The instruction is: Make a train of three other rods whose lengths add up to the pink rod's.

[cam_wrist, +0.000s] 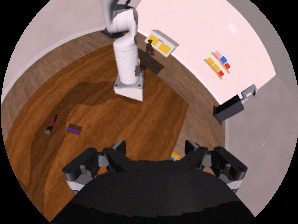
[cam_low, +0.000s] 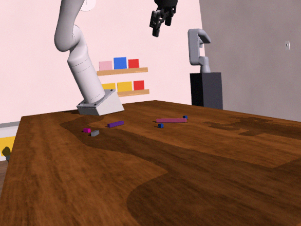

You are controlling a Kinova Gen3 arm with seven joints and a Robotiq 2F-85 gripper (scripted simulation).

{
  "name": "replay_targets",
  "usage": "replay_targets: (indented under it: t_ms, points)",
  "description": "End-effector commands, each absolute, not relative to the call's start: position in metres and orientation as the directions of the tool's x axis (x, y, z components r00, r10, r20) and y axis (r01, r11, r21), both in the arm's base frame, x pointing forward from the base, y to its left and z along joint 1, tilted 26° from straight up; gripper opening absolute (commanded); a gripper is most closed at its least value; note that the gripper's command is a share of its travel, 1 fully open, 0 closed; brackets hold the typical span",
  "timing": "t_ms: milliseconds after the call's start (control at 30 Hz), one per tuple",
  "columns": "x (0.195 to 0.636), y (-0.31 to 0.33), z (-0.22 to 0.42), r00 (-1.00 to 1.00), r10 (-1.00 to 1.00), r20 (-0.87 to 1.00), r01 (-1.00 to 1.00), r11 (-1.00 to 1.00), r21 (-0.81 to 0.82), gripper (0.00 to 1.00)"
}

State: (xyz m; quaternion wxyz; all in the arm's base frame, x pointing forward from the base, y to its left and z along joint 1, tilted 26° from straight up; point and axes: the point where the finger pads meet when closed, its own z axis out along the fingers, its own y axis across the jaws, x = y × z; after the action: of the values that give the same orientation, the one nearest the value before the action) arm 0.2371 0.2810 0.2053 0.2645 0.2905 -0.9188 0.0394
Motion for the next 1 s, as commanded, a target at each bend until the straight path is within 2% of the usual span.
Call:
replay_targets:
  t_ms: [0, 967]
  points:
    - [0.237, 0.281, 0.206, -0.691, -0.514, 0.508, -0.555, 0.828, 0.082, 1.0]
    - [0.242, 0.271, 0.201, -0.675, -0.544, 0.498, -0.589, 0.804, 0.08, 1.0]
